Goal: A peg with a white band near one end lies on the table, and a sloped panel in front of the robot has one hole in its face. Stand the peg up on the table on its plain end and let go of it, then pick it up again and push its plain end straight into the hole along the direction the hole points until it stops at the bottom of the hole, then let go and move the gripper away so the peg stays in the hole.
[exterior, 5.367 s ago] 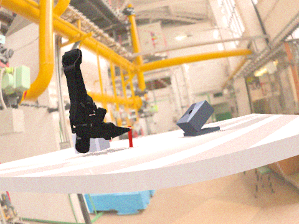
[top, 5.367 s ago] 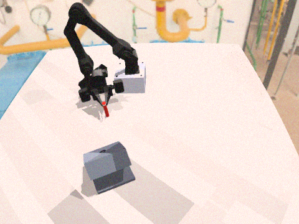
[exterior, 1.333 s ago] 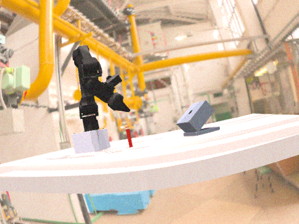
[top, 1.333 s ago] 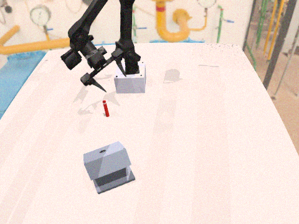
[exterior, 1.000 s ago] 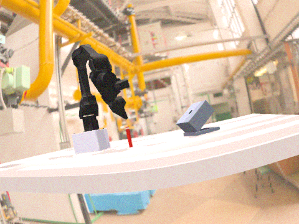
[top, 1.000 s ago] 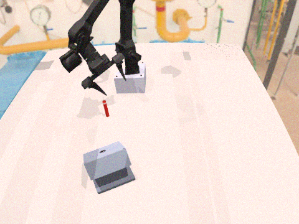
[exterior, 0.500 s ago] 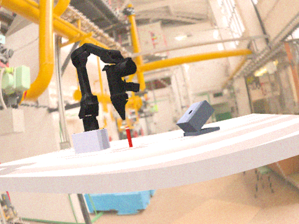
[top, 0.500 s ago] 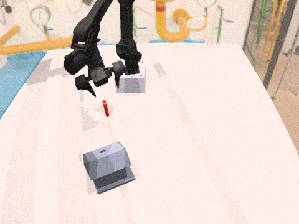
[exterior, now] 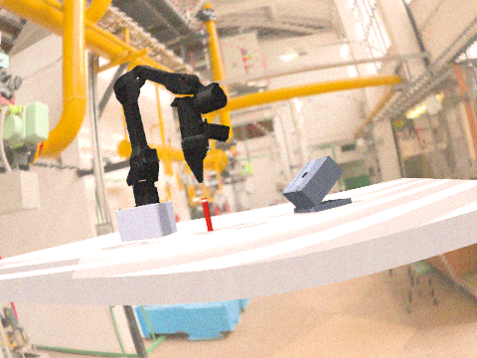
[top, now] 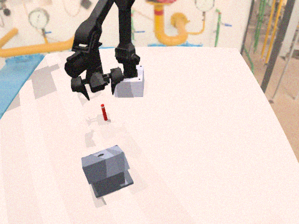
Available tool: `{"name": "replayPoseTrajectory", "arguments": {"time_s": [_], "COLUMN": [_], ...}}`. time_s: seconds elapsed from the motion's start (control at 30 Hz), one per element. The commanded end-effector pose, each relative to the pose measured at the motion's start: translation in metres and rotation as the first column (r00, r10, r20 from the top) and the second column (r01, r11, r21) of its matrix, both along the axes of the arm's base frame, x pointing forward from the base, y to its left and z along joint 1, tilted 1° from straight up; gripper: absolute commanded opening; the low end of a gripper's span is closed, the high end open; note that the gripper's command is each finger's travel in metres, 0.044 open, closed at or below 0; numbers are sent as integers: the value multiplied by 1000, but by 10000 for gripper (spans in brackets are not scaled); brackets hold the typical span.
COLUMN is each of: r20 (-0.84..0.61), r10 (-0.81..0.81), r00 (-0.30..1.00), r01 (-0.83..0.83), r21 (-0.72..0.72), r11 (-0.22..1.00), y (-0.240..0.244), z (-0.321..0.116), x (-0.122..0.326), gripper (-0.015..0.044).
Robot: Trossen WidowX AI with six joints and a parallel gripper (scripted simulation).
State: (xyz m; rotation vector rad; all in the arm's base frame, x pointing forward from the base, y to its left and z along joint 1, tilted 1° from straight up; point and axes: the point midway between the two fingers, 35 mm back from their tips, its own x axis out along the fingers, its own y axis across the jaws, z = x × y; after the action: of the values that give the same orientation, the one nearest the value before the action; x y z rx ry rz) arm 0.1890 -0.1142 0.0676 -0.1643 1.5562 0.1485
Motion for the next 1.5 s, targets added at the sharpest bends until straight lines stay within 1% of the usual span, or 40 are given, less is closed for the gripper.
{"name": "replayPoseTrajectory", "arguments": {"time_s": [0.0,0.1,0.33,1.47], "r20": [0,0,0,0], "r10": [-16,-29,-30,-30], "r00": [1000,1000,1000,1000], "r01": [16,29,30,30], "r21": [-8,-8,-8,-8], "r11": [1000,1000,1000,1000], "y": [-1,-1,-2,-2], "z": [-8,-17,-22,-77], "x": [1,1,1,1], "gripper": [440,440,440,440]}}
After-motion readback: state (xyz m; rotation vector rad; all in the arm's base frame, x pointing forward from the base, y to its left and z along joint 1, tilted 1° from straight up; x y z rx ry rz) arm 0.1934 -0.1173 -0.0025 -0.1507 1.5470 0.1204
